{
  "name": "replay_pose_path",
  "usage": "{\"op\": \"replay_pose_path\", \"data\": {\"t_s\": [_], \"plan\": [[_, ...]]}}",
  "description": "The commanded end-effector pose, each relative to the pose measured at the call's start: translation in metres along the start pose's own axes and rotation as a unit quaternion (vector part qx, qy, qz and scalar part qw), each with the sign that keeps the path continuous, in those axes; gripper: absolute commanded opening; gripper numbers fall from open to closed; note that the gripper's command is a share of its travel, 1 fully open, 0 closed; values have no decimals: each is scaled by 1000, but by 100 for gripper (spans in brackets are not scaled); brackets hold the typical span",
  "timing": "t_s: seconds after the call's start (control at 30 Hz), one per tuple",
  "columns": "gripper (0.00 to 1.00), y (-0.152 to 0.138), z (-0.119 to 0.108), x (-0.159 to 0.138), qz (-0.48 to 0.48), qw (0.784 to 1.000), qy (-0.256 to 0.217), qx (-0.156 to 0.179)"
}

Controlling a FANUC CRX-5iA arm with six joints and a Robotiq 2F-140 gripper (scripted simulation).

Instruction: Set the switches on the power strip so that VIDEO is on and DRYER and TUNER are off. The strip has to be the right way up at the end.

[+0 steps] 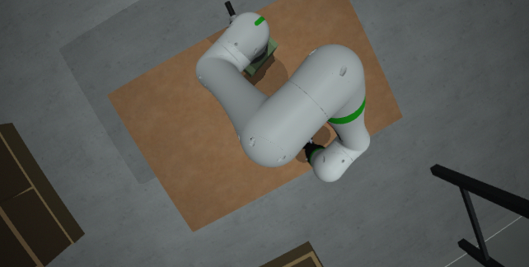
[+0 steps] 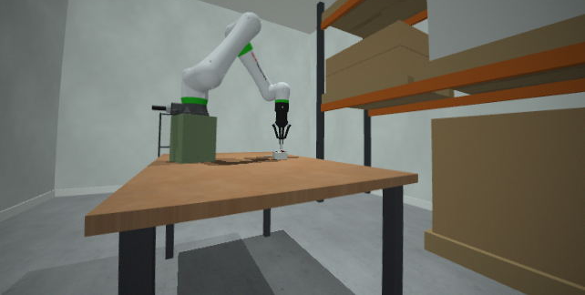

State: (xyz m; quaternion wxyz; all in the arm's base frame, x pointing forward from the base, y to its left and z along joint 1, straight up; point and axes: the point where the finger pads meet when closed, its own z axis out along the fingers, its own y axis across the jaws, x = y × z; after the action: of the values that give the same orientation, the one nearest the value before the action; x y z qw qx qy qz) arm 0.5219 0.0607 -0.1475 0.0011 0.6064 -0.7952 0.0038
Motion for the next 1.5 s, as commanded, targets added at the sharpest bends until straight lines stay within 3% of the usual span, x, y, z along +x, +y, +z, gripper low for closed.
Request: {"op": "replay_pose_path", "data": {"t_s": [0.0, 1.47], "plan": [[0, 0, 0, 0, 0, 1000, 0, 0], [0, 0, 7, 0, 0, 1000, 0, 0]]}}
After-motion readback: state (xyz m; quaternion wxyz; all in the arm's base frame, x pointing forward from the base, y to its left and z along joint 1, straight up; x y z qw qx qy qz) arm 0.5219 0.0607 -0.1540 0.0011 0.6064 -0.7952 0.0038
